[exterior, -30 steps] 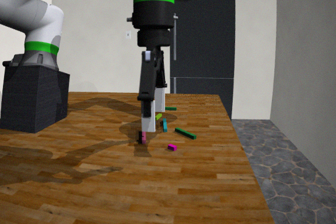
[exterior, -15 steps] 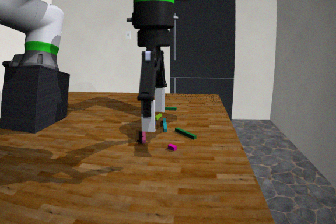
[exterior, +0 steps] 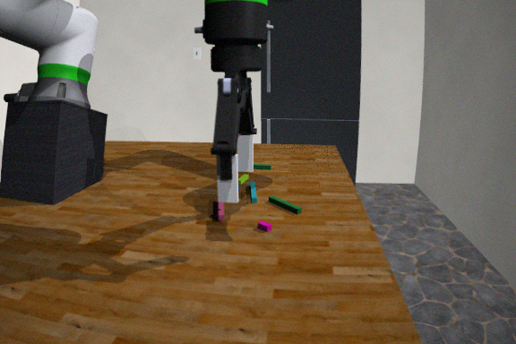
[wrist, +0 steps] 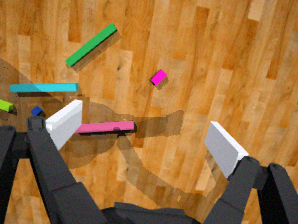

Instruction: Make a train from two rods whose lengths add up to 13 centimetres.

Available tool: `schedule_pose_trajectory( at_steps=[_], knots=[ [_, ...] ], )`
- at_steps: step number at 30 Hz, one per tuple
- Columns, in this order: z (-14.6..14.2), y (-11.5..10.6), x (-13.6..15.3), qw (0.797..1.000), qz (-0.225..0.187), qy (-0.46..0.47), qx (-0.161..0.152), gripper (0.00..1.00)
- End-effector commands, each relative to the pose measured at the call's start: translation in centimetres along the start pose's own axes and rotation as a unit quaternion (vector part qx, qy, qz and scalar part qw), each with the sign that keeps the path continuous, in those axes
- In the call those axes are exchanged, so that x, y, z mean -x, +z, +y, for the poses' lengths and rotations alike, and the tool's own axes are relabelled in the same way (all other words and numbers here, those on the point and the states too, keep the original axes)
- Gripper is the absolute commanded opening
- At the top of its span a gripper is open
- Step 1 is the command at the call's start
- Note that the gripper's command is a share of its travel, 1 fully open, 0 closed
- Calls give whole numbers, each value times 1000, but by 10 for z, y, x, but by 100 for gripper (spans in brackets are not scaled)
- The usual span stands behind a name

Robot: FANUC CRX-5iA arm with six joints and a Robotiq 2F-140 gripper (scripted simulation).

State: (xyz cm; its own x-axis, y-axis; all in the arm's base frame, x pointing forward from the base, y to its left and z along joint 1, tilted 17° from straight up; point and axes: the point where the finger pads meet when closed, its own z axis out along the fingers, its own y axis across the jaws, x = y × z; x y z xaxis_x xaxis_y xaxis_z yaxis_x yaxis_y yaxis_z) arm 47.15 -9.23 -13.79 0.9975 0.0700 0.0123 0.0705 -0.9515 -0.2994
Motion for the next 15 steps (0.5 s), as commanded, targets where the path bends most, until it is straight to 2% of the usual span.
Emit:
schedule_pose_trajectory(
  at_steps=[1, 8, 10, 15],
  knots=[
    [0, 0, 0, 1000, 0, 0, 0, 100],
    [-3, 0, -4, 999, 0, -33, 0, 100],
    [-11, 0, -13, 993, 0, -114, 0, 100],
    [-19, 0, -21, 981, 0, -193, 0, 100]
  ],
)
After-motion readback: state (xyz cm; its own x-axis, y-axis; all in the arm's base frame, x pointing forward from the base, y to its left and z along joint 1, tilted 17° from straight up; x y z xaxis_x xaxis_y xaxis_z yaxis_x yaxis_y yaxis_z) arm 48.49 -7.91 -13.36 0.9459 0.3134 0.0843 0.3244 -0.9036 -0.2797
